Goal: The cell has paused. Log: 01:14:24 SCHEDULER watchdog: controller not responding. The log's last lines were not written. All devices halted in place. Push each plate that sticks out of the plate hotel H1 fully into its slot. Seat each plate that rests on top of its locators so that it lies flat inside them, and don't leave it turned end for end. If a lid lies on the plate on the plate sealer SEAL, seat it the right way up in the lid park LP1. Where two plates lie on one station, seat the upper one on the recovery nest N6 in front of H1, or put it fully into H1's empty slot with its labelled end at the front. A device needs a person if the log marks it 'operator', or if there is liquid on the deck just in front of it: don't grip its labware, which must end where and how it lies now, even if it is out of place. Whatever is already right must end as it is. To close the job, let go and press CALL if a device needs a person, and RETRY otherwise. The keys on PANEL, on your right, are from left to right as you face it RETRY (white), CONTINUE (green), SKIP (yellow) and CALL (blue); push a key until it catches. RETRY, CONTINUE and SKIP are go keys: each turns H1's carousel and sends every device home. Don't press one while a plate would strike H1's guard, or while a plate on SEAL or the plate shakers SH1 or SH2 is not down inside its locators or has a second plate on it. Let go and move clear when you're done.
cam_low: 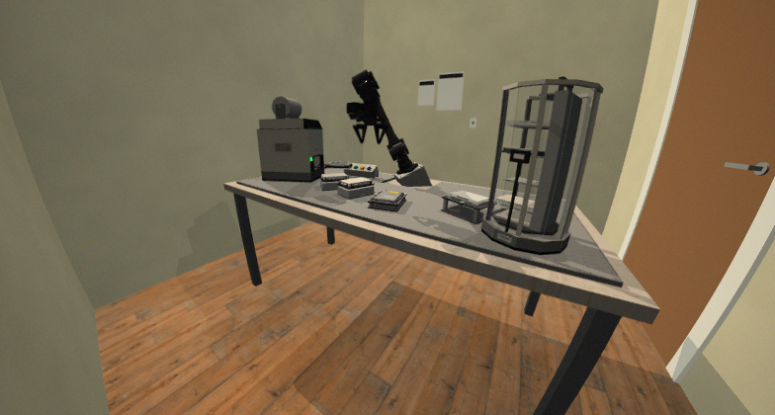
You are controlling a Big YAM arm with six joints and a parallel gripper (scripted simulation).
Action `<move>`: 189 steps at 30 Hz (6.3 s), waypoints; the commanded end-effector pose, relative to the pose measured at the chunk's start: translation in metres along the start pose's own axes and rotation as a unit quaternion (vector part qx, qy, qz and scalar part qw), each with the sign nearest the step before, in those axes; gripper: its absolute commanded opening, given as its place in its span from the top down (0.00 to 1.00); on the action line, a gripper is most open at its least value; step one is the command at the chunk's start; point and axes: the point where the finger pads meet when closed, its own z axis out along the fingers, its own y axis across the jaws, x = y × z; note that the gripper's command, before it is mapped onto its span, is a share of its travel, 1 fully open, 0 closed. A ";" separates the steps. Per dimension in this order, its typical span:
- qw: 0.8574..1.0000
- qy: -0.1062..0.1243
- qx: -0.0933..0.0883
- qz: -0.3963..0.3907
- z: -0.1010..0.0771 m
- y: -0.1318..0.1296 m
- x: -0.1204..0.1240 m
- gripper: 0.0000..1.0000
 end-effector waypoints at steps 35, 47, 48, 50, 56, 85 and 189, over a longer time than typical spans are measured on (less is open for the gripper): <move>0.990 -0.006 0.000 0.144 -0.002 -0.117 -0.004 0.00; 0.980 -0.007 0.001 0.201 -0.002 -0.149 0.006 0.00; 0.980 -0.007 0.001 0.201 -0.002 -0.152 0.007 0.00; 0.980 -0.007 0.001 0.201 -0.002 -0.159 0.009 0.00; 0.980 -0.008 0.002 0.201 -0.003 -0.178 0.014 0.00; 0.980 -0.010 0.006 0.199 -0.005 -0.258 0.038 0.00; 0.822 0.007 0.002 0.569 -0.002 -0.449 0.269 0.00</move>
